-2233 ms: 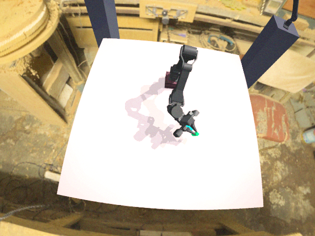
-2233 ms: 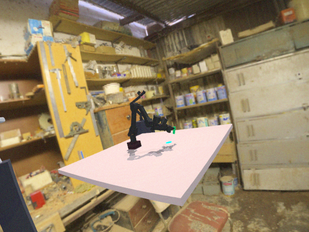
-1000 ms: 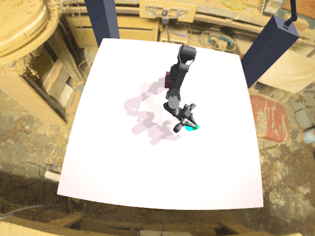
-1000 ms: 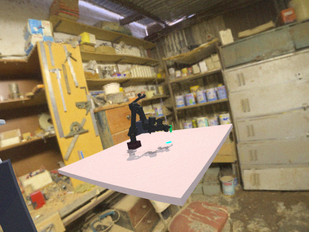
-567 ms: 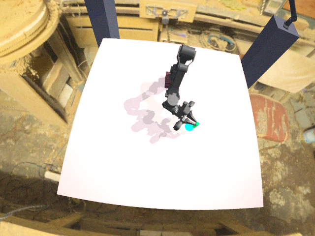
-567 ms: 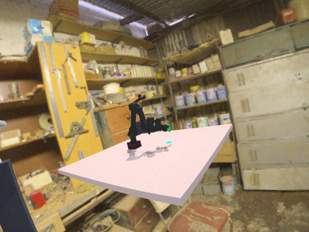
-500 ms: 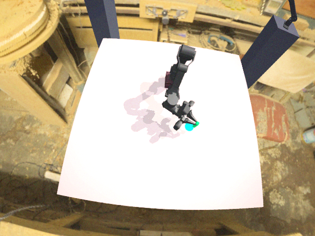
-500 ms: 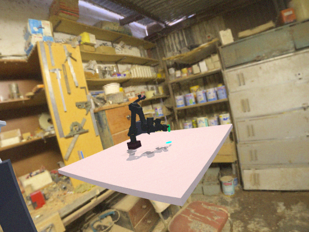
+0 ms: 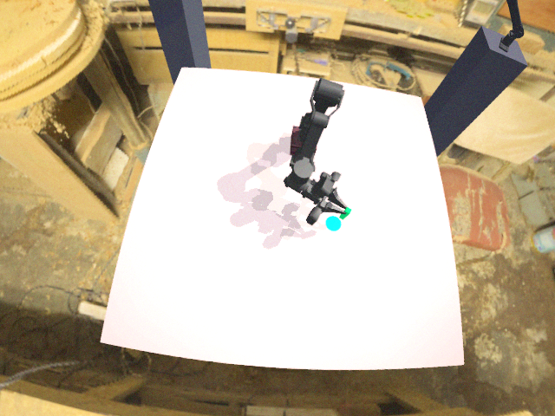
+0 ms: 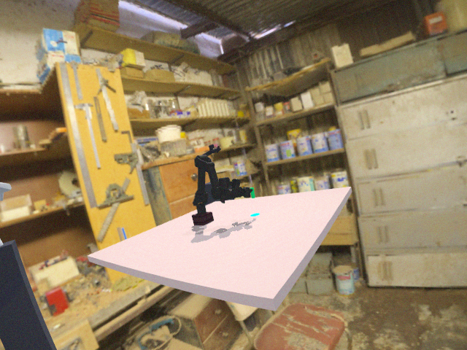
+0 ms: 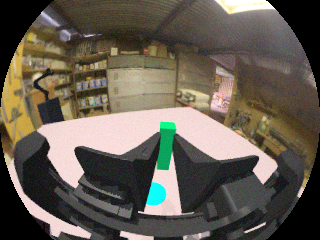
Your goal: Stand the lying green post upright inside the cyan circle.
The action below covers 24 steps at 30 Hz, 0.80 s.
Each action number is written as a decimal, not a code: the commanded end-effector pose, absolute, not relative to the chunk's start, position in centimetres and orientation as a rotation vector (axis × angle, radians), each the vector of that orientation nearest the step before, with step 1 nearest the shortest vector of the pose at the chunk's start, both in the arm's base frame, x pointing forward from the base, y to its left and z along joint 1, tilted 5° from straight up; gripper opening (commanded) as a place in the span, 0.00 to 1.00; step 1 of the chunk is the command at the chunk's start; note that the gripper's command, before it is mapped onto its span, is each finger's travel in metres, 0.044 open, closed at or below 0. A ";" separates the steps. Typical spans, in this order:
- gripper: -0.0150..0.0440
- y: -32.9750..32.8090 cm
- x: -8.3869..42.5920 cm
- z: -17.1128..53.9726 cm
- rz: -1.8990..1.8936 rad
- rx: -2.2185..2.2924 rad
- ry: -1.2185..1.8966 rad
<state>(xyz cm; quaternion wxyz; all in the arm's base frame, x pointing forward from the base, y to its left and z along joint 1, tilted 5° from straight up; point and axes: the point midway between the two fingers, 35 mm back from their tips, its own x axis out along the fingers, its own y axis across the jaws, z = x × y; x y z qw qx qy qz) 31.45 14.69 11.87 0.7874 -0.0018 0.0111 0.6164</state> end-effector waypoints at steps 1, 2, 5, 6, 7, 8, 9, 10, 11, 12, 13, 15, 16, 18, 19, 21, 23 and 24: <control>0.29 14.6 30.9 11.8 1.342 -0.001 0.020; 0.29 14.5 30.8 11.8 1.345 -0.002 0.017; 0.29 14.4 30.4 11.9 1.355 -0.005 0.009; 0.29 14.4 30.2 11.9 1.358 -0.006 0.006; 0.29 14.3 30.1 11.9 1.361 -0.007 0.003; 0.29 14.3 30.0 11.9 1.364 -0.008 0.001; 0.29 14.3 29.9 11.9 1.366 -0.009 -0.001; 0.29 14.3 29.9 11.9 1.366 -0.009 -0.001; 0.29 14.3 29.9 11.9 1.366 -0.009 -0.001; 0.29 14.3 29.9 11.9 1.366 -0.009 -0.001; 0.29 14.3 29.9 11.9 1.366 -0.009 -0.001; 0.29 14.3 29.9 11.9 1.366 -0.009 -0.001; 0.29 14.3 29.9 11.9 1.366 -0.009 -0.001; 0.29 14.3 29.9 11.9 1.366 -0.009 -0.001; 0.29 14.3 29.9 11.9 1.366 -0.009 -0.001; 0.29 14.3 29.9 11.9 1.366 -0.009 -0.001; 0.29 14.3 29.9 11.9 1.366 -0.009 -0.001; 0.29 14.3 29.9 11.9 1.366 -0.009 -0.001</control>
